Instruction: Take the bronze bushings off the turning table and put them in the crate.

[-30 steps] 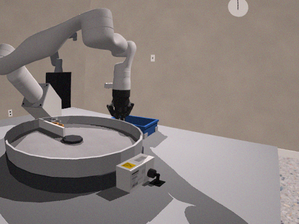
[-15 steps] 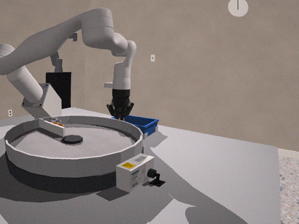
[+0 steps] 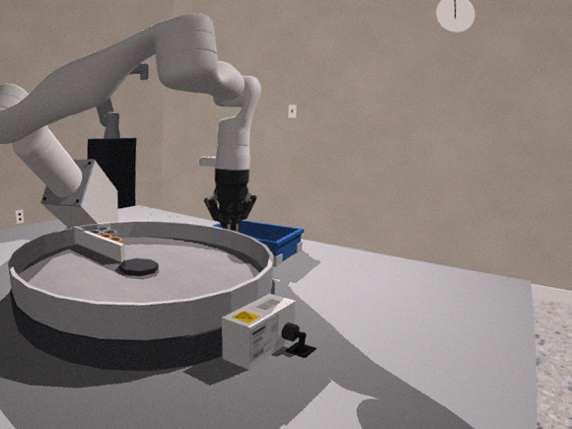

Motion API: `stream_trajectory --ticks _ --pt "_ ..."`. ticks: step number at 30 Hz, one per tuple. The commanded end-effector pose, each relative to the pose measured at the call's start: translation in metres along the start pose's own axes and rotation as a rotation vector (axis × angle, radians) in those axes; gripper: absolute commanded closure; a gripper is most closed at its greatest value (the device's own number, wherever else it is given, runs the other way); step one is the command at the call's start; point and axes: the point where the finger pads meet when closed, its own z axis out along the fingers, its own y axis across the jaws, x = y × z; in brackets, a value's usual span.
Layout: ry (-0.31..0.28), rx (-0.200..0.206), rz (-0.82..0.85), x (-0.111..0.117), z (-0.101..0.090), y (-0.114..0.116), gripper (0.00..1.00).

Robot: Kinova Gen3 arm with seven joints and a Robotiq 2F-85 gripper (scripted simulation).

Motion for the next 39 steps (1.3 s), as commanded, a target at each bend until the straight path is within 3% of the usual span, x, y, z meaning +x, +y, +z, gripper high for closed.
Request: stream_trajectory --ticks 1,39 --pt "-0.001 -0.003 0.000 0.000 -0.003 0.001 0.84" --pt "-0.001 -0.003 0.000 0.000 -0.015 0.002 0.84"
